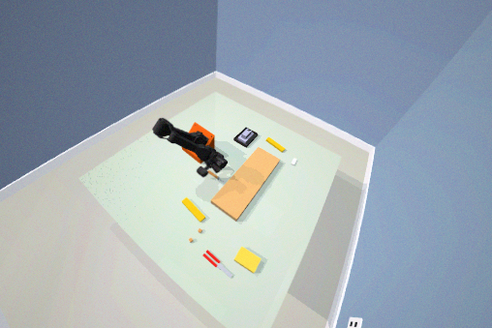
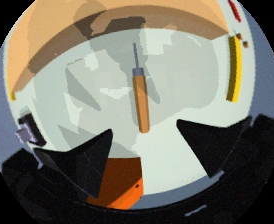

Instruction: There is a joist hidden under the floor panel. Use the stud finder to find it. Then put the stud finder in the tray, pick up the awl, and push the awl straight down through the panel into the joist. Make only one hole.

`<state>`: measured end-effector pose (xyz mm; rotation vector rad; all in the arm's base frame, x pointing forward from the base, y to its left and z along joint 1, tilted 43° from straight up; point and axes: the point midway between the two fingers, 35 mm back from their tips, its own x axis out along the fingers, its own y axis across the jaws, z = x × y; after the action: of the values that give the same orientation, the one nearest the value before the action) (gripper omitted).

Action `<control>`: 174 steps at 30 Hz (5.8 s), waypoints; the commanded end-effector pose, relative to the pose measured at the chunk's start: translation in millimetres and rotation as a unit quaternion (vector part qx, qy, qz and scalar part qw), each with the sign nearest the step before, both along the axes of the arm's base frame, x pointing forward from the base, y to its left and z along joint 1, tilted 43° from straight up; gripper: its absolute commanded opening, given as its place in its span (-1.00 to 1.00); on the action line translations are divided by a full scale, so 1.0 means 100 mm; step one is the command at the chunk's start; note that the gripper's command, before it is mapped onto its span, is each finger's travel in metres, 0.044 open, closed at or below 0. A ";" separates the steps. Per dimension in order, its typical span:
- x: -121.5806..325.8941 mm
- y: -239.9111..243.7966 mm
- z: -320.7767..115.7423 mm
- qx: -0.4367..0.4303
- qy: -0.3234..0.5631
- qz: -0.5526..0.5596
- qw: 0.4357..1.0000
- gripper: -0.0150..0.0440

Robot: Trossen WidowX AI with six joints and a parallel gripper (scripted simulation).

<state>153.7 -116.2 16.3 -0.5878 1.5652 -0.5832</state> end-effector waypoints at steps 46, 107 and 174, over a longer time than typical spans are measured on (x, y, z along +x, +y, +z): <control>0.06 0.16 0.09 0.010 0.002 0.002 1.000 -0.49; 0.74 1.37 1.09 0.539 -0.270 -0.650 0.463 -0.49; 2.10 1.91 0.40 0.486 0.018 -0.711 0.508 -0.49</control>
<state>358.9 68.8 60.6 1.7984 1.7791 -0.6648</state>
